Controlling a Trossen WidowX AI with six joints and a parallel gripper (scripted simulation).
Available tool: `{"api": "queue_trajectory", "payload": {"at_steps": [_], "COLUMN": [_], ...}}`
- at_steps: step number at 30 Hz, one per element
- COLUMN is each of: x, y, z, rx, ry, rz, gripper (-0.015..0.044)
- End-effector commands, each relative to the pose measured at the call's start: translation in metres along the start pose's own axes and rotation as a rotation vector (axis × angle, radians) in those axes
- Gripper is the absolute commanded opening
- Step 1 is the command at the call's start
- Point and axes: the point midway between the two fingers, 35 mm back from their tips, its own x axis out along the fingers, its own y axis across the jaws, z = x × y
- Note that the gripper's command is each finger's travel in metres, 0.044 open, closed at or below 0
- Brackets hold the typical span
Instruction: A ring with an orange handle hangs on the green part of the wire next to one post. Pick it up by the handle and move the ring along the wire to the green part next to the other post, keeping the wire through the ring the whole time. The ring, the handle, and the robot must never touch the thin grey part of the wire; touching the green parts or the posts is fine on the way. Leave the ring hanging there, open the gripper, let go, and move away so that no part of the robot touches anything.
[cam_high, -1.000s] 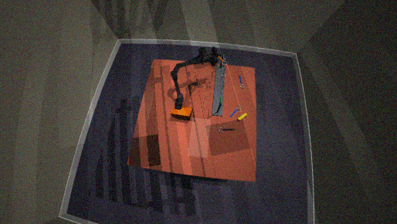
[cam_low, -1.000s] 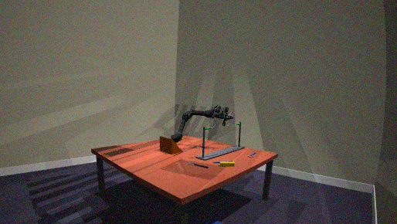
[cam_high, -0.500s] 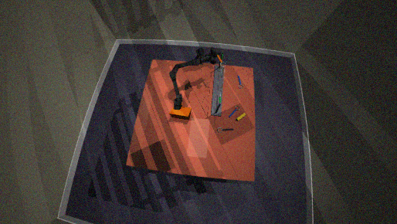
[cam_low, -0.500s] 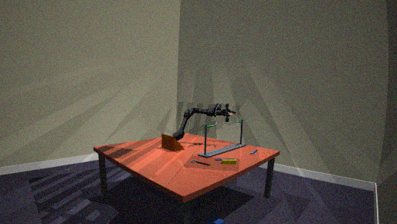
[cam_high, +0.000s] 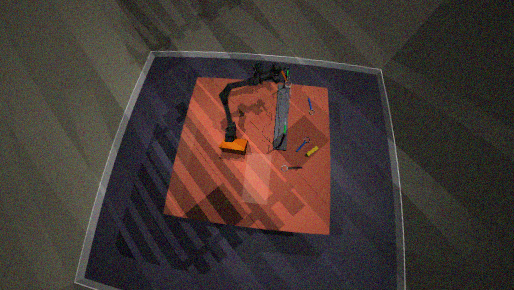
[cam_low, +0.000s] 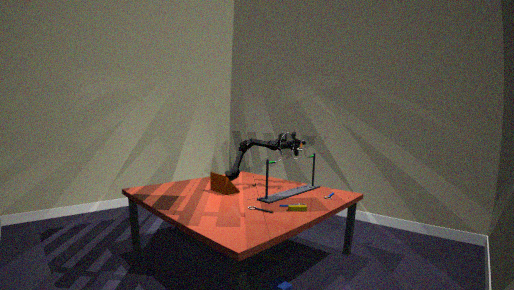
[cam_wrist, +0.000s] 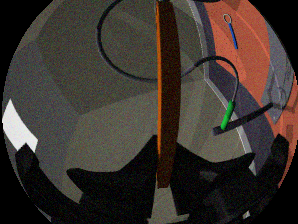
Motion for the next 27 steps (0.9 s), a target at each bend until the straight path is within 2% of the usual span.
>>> {"api": "queue_trajectory", "payload": {"at_steps": [1, 13, 27], "x": [0.0, 0.001, -0.002], "y": [-0.001, -0.018, -0.058], "z": [0.001, -0.001, 0.004], "rx": [0.023, -0.026, -0.249], "ry": [-0.004, -0.003, -0.003], "rz": [0.013, -0.017, -0.146], "gripper": [-0.015, -0.015, -0.015]}}
